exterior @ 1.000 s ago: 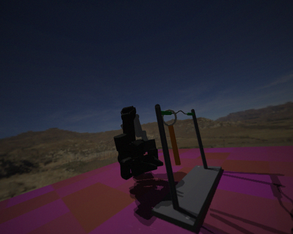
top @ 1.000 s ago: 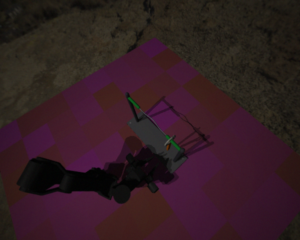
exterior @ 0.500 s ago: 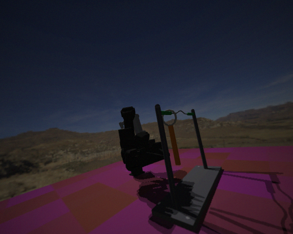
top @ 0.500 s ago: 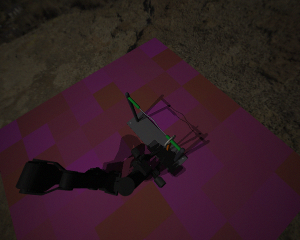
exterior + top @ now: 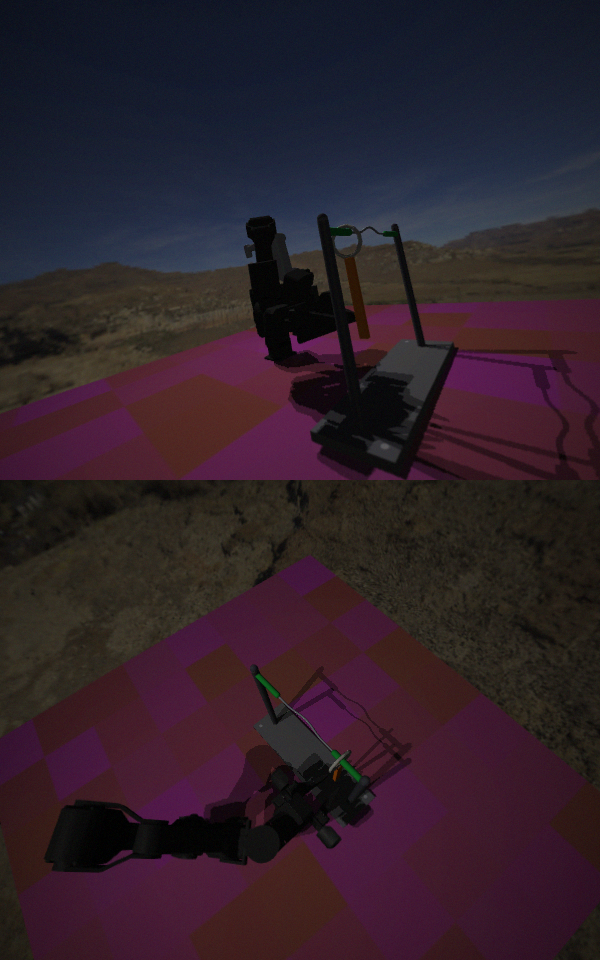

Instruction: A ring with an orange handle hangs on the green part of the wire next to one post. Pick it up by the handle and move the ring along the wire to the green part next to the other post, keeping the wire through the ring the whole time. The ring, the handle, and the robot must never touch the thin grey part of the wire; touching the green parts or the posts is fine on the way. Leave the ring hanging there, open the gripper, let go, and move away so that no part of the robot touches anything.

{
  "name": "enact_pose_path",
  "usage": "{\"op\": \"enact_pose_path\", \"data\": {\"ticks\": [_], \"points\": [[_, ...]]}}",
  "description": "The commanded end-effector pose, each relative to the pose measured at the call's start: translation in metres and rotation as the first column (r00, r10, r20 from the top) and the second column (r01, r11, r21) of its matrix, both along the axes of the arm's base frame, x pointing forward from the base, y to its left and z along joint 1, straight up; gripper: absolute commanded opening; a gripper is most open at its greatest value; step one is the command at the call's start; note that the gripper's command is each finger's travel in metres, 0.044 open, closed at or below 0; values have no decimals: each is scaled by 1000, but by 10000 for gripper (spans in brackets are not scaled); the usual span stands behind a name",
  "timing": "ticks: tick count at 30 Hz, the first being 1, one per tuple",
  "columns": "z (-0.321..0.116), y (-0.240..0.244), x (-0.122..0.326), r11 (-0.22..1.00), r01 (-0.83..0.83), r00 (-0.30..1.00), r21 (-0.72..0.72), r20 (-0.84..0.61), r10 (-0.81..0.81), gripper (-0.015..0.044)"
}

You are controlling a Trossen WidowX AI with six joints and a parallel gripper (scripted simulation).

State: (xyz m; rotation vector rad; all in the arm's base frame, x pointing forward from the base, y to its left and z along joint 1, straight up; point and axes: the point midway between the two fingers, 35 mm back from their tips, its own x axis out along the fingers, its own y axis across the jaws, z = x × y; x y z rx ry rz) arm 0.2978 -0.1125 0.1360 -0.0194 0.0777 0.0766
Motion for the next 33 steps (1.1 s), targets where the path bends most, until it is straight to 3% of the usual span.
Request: {"op": "enact_pose_path", "data": {"ticks": [1, 33], "points": [[0, -1, 7, 1000, 3, 1000, 5, 1, -3, 160], [-5, 6, 52, 1000, 3, 1000, 6, 6, -3, 160]]}}
